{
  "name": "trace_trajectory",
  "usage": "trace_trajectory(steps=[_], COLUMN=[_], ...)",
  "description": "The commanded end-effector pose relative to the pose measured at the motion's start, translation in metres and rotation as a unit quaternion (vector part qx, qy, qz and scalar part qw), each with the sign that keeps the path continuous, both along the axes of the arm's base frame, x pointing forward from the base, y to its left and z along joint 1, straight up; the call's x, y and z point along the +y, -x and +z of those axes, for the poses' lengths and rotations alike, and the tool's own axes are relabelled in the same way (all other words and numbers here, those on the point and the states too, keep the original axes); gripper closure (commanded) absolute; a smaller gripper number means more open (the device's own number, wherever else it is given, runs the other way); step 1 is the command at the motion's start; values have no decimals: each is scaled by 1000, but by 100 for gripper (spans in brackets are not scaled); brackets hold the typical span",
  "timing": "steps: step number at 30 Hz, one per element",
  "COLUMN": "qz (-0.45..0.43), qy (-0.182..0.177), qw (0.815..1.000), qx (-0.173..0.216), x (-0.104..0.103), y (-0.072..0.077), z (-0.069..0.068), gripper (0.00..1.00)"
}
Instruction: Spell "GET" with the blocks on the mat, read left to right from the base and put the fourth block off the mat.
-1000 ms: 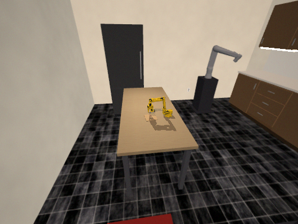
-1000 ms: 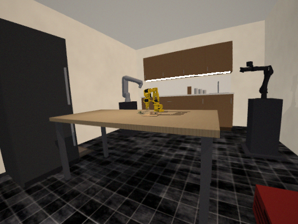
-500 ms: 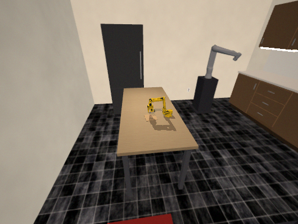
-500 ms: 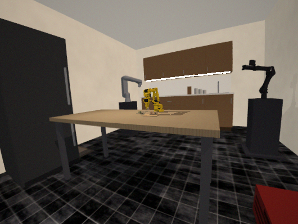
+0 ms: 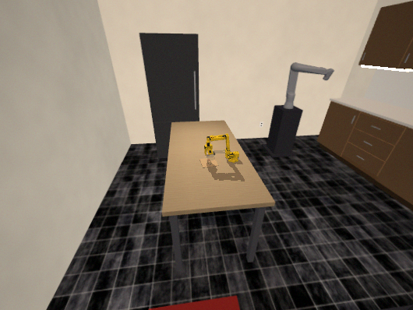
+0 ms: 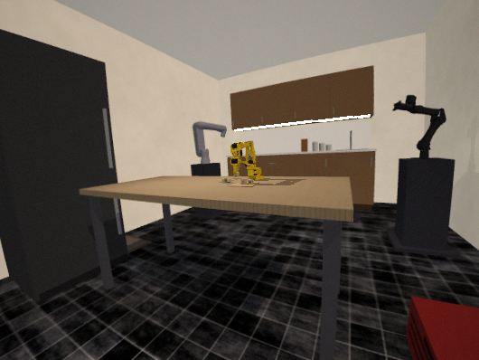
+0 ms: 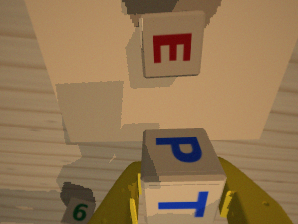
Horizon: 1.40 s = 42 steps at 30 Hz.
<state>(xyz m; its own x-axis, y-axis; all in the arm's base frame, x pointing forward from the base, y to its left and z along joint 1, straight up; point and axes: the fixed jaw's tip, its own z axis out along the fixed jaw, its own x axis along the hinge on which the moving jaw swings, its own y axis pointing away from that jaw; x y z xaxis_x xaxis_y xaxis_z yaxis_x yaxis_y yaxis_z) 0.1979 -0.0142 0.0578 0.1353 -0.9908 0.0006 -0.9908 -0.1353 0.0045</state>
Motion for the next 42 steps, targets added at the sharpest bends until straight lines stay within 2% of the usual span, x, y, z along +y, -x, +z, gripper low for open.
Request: trace_trajectory(steps=[1,42], qz=[-4,-3], qy=[1,1], qw=[999,999], qx=[-36,-36], x=[-1,0], y=[-7,-7], z=[11,-2], gripper=[100,100])
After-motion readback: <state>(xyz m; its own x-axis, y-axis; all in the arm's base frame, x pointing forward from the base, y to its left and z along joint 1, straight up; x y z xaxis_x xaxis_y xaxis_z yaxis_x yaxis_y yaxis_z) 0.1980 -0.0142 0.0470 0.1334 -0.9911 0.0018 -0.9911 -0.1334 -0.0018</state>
